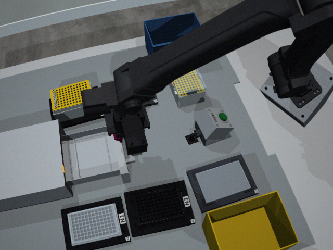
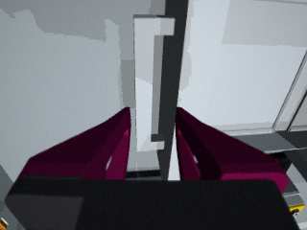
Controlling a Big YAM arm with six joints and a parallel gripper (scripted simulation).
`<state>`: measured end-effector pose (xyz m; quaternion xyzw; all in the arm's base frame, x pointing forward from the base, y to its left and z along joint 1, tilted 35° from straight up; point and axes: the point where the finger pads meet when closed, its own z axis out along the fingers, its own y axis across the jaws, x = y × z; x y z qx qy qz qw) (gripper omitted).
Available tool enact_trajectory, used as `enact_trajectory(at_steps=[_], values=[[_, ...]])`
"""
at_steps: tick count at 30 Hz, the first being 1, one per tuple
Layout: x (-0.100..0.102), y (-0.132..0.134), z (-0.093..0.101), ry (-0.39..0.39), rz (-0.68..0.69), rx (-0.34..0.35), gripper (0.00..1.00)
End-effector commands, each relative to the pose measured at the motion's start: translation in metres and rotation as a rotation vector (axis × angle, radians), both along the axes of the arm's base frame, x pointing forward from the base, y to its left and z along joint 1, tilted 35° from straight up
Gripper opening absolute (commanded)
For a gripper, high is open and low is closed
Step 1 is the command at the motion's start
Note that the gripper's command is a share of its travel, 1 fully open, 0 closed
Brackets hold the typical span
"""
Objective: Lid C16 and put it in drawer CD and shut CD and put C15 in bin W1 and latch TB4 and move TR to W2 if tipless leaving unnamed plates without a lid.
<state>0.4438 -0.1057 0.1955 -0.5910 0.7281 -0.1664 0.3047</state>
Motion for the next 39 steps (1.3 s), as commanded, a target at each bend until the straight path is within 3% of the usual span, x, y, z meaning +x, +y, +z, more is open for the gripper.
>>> enact_trajectory(at_steps=[1, 18, 20, 22, 39], values=[[-0.018, 0.02, -0.05, 0.123, 0.044, 0.047, 0.3], [-0.031, 0.005, -0.032, 0.119, 0.018, 0.046, 0.3], [-0.034, 0.005, -0.017, 0.09, 0.016, 0.035, 0.3], [-0.023, -0.001, 0.006, 0.05, 0.016, 0.019, 0.3], [-0.035, -0.004, 0.023, 0.049, 0.016, 0.017, 0.3]])
